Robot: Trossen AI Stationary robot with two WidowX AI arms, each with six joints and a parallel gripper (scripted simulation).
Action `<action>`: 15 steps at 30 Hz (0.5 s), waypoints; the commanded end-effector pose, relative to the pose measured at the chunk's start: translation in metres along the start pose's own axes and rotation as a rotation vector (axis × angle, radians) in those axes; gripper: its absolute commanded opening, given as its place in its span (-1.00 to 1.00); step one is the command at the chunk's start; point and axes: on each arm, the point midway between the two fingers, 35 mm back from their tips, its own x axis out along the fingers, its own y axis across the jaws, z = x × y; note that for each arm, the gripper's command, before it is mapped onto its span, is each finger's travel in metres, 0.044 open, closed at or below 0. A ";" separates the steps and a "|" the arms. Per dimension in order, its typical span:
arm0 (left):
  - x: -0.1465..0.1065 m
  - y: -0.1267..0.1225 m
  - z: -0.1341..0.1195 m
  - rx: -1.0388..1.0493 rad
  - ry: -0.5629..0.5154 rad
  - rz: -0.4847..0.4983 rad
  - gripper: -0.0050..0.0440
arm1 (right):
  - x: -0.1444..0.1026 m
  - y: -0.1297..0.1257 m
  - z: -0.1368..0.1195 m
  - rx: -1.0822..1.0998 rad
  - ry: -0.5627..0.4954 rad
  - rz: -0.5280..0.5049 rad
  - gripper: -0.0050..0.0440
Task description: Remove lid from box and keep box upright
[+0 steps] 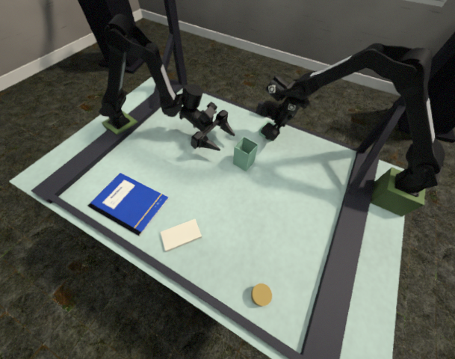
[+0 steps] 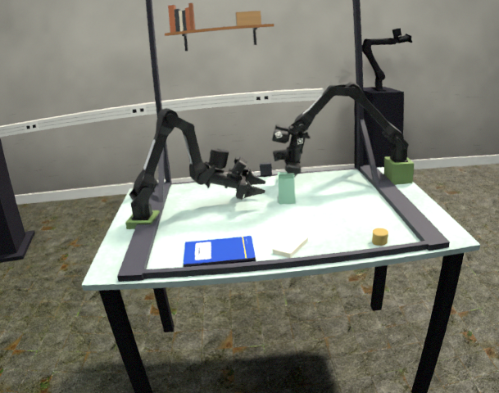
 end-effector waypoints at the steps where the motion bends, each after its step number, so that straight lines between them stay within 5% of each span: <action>1: -0.008 0.001 0.007 -0.004 -0.028 0.001 -1.00 | 0.000 0.002 0.009 0.014 -0.021 0.004 1.00; 7: -0.009 0.001 0.009 -0.003 -0.032 0.000 -1.00 | 0.000 0.002 0.009 0.014 -0.021 0.004 1.00; 8: -0.009 0.001 0.009 -0.003 -0.032 0.000 -0.70 | 0.000 0.002 0.009 0.014 -0.021 0.004 1.00; 13: -0.009 0.001 0.009 -0.003 -0.032 0.000 -0.21 | 0.000 0.002 0.009 0.014 -0.021 0.004 1.00; 15: -0.009 0.001 0.009 -0.003 -0.032 0.000 -0.21 | 0.000 0.002 0.009 0.014 -0.021 0.004 1.00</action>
